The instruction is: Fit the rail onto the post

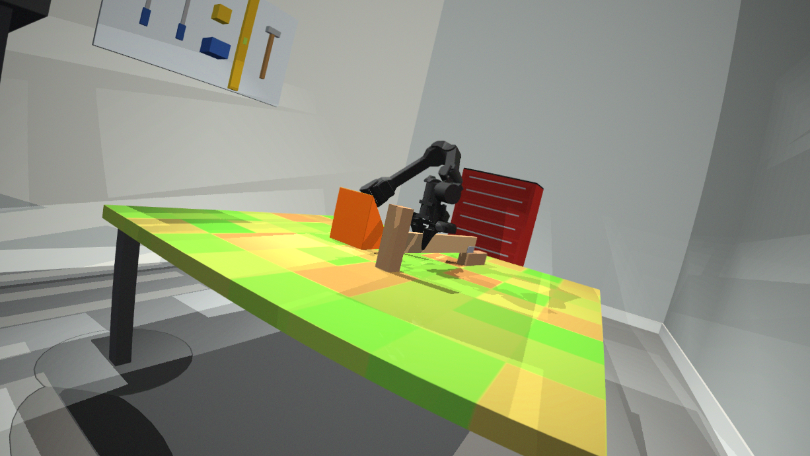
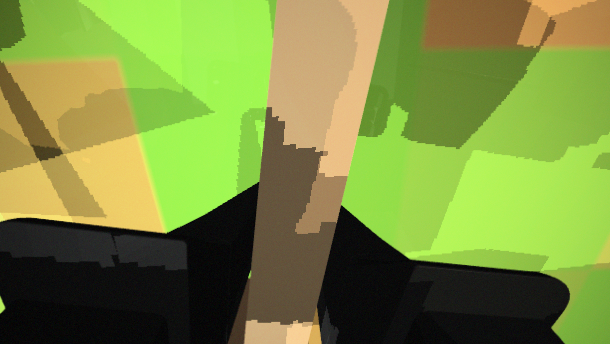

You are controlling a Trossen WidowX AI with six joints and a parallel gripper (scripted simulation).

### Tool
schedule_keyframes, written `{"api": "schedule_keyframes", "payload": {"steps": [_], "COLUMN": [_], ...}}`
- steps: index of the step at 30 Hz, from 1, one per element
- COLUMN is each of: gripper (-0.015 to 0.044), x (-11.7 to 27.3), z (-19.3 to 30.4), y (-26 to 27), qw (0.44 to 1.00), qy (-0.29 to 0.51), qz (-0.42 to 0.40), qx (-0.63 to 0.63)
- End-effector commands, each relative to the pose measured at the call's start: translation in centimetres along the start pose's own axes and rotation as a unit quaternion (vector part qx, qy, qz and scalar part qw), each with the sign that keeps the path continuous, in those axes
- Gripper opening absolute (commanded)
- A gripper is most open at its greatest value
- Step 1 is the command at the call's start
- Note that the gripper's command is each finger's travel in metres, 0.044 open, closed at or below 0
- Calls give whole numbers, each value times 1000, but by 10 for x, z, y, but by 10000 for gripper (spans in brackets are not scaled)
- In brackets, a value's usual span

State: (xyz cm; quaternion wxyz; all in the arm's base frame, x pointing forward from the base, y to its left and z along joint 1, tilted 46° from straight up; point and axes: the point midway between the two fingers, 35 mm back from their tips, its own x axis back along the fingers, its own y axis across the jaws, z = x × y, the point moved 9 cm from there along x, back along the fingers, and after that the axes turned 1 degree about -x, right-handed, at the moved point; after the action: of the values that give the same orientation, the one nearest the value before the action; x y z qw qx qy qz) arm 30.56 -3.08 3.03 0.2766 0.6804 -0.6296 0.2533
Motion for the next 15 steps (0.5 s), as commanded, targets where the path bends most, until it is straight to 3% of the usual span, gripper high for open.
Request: {"api": "schedule_keyframes", "payload": {"steps": [1, 15], "gripper": [0, 0], "x": [2, 3], "z": [3, 7], "y": [-1, -1], "qw": [1000, 1000], "qy": [1, 1], "qz": [3, 3], "qx": [1, 1]}}
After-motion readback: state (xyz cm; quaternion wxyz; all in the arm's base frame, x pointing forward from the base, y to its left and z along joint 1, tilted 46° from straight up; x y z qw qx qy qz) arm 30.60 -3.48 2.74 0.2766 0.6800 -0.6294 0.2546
